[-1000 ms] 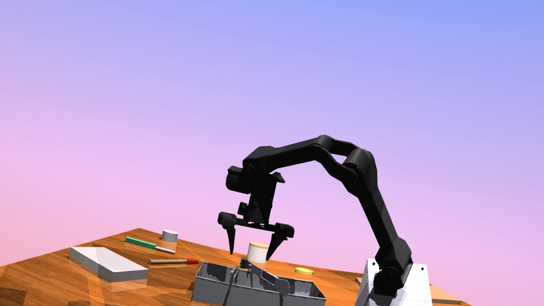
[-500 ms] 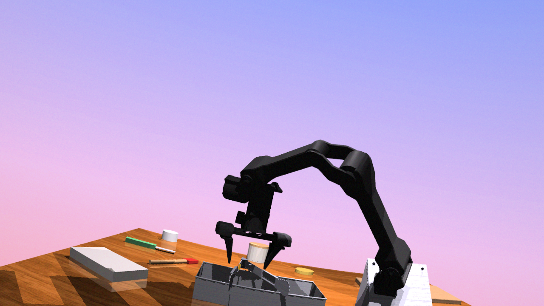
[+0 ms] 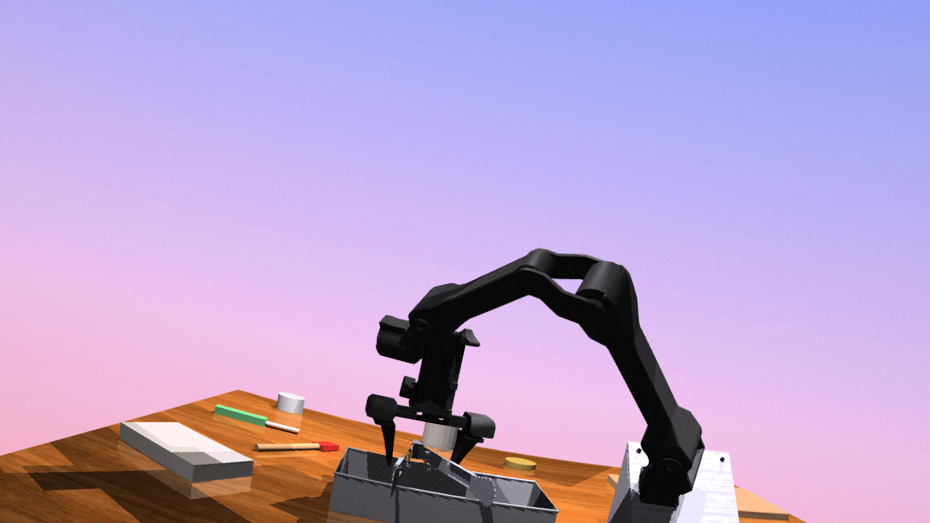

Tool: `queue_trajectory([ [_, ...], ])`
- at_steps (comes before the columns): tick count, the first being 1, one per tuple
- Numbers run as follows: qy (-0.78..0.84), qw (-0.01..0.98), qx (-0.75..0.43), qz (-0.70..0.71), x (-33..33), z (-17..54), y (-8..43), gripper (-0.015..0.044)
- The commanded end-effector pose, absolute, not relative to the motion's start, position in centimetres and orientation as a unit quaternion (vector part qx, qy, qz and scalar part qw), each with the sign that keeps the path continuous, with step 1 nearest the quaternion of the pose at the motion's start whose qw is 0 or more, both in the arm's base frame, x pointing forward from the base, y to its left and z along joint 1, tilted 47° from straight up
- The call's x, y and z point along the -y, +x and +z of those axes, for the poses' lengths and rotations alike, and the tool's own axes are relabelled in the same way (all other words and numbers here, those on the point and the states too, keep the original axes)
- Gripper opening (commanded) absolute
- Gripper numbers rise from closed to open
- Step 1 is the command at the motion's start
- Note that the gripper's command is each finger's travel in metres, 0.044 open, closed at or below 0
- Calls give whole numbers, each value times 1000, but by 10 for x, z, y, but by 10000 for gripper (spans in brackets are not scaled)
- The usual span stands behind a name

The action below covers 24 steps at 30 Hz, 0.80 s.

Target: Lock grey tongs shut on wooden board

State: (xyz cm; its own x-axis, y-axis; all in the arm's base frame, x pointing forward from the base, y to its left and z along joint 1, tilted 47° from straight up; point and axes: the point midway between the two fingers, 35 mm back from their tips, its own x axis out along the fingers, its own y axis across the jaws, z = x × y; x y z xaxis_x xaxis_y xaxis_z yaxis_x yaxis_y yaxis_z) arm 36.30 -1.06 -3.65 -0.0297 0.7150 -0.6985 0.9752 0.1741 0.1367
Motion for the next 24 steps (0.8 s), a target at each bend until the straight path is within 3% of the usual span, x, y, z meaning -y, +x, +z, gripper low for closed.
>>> queue_trajectory([
  [1, 613, 327, -692, -196, 5, -41, 360, 440],
  [15, 613, 326, -693, -195, -11, -55, 357, 440],
  [17, 612, 331, -691, -194, -8, -52, 360, 387],
  [24, 612, 331, -691, -194, -8, -52, 360, 341],
])
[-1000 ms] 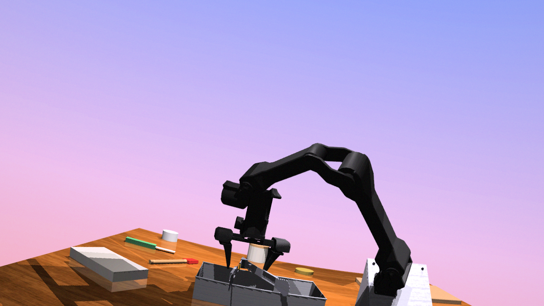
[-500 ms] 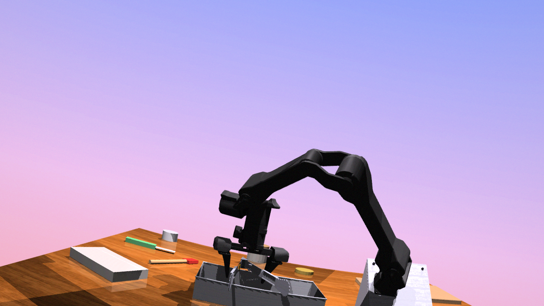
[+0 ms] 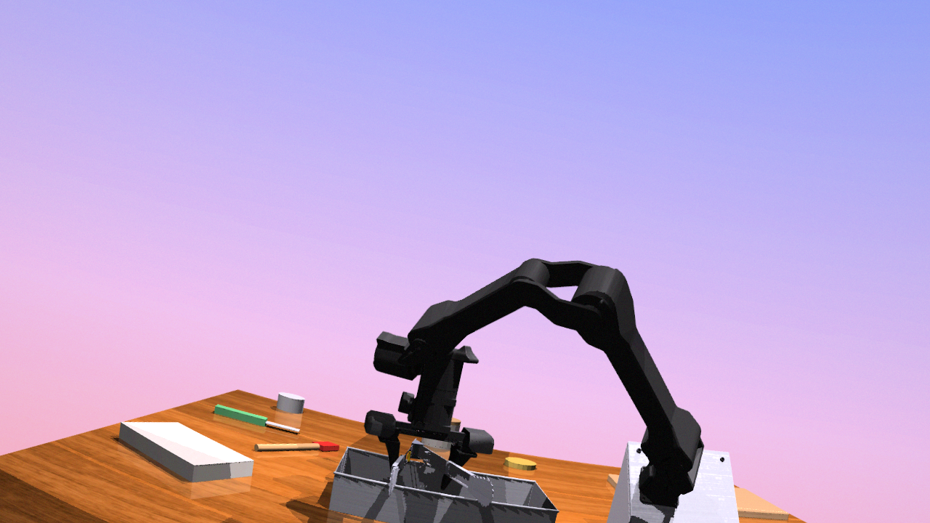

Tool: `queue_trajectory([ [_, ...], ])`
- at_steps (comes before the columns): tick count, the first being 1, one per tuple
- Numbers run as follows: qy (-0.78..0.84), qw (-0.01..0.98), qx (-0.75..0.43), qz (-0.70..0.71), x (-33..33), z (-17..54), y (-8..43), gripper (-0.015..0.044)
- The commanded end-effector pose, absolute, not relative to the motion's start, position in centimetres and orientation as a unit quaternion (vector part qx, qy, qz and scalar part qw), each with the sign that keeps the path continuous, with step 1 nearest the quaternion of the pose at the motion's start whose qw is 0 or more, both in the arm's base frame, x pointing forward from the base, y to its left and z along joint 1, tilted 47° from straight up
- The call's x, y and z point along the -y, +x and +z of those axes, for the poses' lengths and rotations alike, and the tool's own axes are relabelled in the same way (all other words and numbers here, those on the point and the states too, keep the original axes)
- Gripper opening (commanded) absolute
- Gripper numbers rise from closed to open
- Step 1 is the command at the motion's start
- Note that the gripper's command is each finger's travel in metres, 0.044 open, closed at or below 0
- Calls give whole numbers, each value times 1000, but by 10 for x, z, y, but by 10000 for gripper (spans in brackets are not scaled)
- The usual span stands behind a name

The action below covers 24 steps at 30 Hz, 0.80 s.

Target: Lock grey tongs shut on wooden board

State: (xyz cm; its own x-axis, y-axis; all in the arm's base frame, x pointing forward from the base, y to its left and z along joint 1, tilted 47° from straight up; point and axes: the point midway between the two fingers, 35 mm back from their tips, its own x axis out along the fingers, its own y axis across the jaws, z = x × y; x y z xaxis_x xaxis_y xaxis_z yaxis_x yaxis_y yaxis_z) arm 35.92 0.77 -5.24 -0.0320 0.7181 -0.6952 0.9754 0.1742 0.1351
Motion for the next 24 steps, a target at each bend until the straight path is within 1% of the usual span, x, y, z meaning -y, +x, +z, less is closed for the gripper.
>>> queue_trajectory([
  [1, 612, 331, -691, -194, -8, -52, 360, 334],
  [24, 612, 331, -691, -194, -8, -52, 360, 181],
])
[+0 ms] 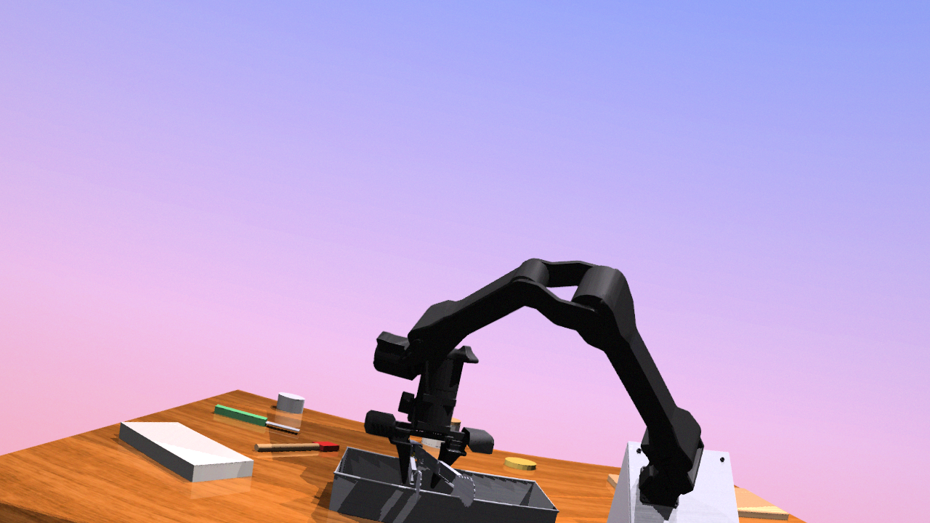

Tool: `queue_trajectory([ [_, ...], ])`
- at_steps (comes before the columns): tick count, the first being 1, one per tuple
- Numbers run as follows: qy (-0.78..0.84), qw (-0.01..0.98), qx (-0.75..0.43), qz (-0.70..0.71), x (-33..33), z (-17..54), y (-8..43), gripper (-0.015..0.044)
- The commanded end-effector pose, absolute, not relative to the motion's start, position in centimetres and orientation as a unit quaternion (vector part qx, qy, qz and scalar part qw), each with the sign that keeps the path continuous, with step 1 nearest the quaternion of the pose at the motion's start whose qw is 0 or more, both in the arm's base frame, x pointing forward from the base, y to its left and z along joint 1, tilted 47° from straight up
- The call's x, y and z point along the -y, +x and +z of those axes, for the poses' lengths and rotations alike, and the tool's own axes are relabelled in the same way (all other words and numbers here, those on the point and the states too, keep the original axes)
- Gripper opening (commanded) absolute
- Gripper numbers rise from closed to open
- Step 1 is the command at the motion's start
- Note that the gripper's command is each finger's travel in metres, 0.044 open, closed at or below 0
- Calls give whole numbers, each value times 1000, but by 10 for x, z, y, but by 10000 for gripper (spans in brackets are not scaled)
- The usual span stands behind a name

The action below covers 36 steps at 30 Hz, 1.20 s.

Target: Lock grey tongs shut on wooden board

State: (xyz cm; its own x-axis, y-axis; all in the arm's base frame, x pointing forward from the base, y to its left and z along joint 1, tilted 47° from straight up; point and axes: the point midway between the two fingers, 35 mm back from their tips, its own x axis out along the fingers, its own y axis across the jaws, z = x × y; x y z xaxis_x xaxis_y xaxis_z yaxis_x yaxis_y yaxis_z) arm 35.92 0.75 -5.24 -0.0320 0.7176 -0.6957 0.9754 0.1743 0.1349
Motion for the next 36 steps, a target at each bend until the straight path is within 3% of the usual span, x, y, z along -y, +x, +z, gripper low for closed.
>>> queue_trajectory([
  [1, 612, 331, -691, -194, -8, -52, 360, 174],
  [25, 612, 331, -691, -194, -8, -52, 360, 14],
  [31, 612, 331, -691, -194, -8, -52, 360, -143],
  [36, 612, 331, -691, -195, -6, -51, 360, -150],
])
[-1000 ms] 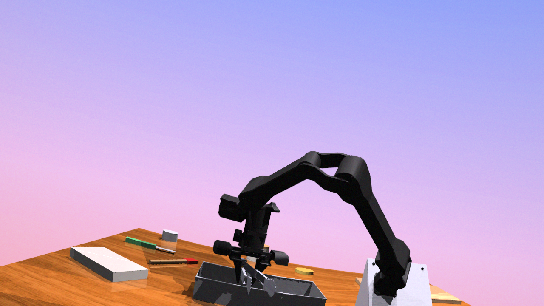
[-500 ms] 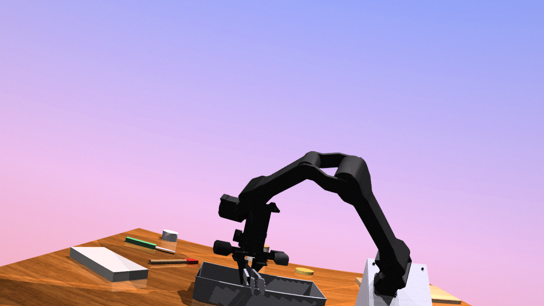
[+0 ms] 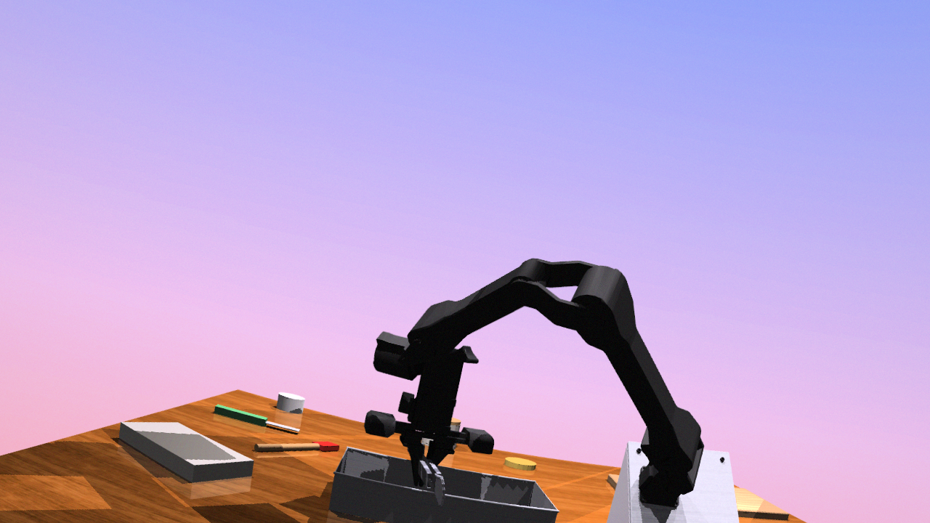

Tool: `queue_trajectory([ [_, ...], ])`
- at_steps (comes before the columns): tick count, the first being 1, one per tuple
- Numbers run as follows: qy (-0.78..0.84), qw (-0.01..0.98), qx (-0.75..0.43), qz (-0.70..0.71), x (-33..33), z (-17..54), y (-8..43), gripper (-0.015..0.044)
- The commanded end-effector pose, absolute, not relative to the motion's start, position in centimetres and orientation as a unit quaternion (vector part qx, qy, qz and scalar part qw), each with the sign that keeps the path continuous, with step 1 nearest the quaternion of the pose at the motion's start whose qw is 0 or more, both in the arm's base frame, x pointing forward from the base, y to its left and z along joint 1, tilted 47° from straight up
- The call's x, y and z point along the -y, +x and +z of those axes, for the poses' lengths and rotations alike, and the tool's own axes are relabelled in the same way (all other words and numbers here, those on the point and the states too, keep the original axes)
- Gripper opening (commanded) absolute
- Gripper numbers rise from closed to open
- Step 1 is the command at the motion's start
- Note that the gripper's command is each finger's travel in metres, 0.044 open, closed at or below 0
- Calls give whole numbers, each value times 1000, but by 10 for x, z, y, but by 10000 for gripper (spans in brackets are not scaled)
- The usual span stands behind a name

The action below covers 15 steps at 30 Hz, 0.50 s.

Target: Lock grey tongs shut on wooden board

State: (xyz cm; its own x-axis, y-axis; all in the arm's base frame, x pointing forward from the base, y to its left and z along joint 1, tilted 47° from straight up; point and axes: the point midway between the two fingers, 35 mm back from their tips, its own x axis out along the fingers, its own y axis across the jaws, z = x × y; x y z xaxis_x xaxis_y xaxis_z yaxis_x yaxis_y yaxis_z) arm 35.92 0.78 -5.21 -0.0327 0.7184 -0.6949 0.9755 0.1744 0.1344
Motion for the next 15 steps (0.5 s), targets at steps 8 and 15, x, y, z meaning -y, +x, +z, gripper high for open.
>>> queue_trajectory([
  [8, 612, 328, -692, -197, 57, 8, 364, -150],
  [15, 612, 327, -692, -197, 64, 15, 363, -150],
])
